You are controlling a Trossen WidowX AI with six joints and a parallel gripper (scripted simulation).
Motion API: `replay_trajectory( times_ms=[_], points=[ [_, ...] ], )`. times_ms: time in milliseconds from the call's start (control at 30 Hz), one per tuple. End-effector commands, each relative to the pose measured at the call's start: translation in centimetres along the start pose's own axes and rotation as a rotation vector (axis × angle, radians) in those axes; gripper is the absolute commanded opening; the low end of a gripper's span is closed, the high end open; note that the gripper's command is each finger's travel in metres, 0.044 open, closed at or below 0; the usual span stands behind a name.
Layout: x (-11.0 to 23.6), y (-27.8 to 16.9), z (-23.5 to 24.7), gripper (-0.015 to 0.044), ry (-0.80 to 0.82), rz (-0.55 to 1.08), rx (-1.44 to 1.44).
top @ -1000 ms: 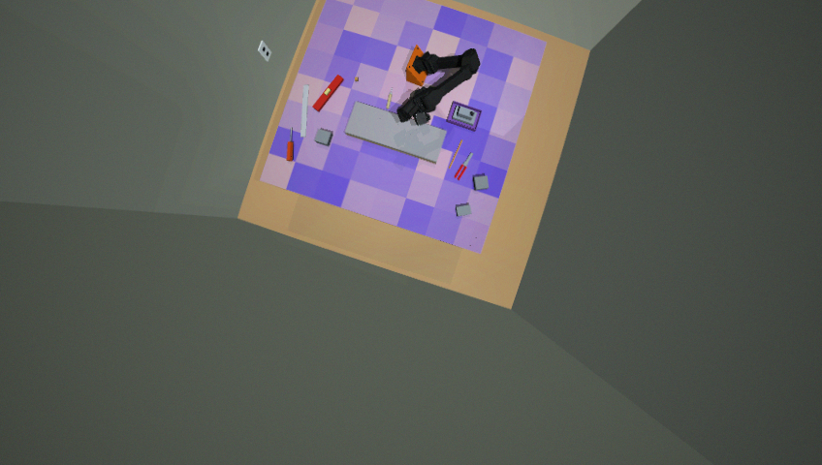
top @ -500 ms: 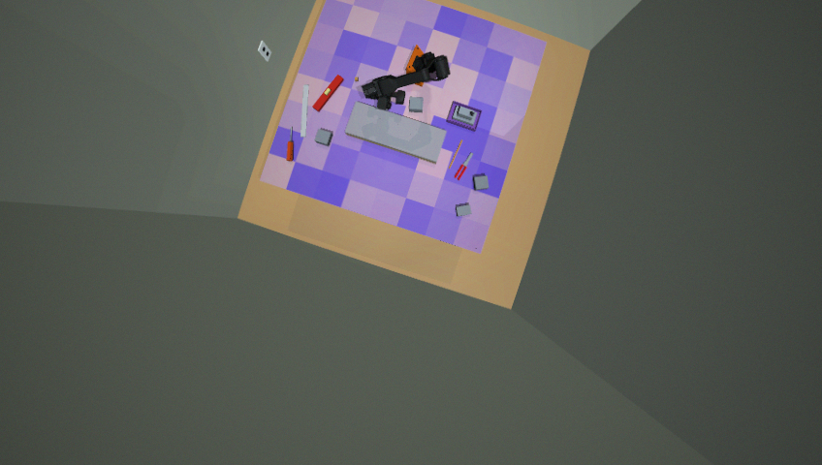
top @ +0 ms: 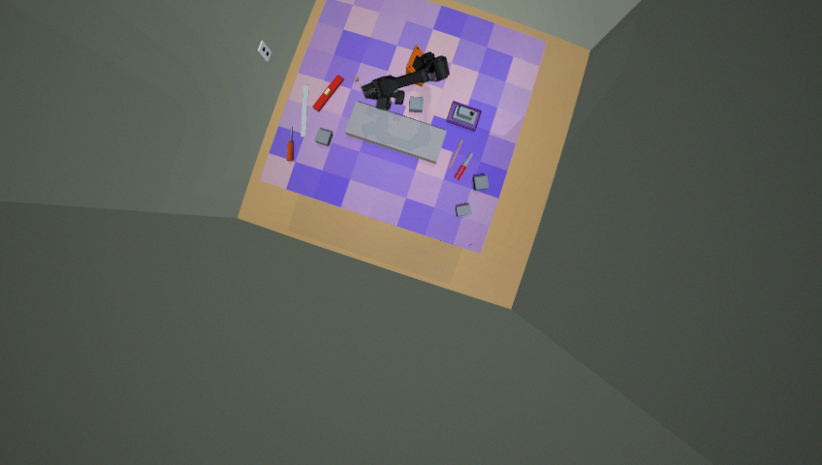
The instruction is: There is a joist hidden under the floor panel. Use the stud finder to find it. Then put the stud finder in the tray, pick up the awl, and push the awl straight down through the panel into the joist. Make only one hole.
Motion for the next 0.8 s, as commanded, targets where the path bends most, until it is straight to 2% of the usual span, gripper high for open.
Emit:
replay_trajectory(
  times_ms=[0,767],
  points=[
    [-0.8,0.0,0.1,0.0440,0.007,0.000,-0.006],
    [-4.3,0.1,0.2,0.0440,0.010,-0.001,-0.005]
  ],
)
Point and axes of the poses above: the point midway between the two fingers, 35 mm back from their tips, its own x axis back along the fingers, its own z axis across the jaws, y = z × x, the point moved 5 cm from there along x, back along the fingers, and after that the axes turned 6 degrees about x, right-handed, at the moved point
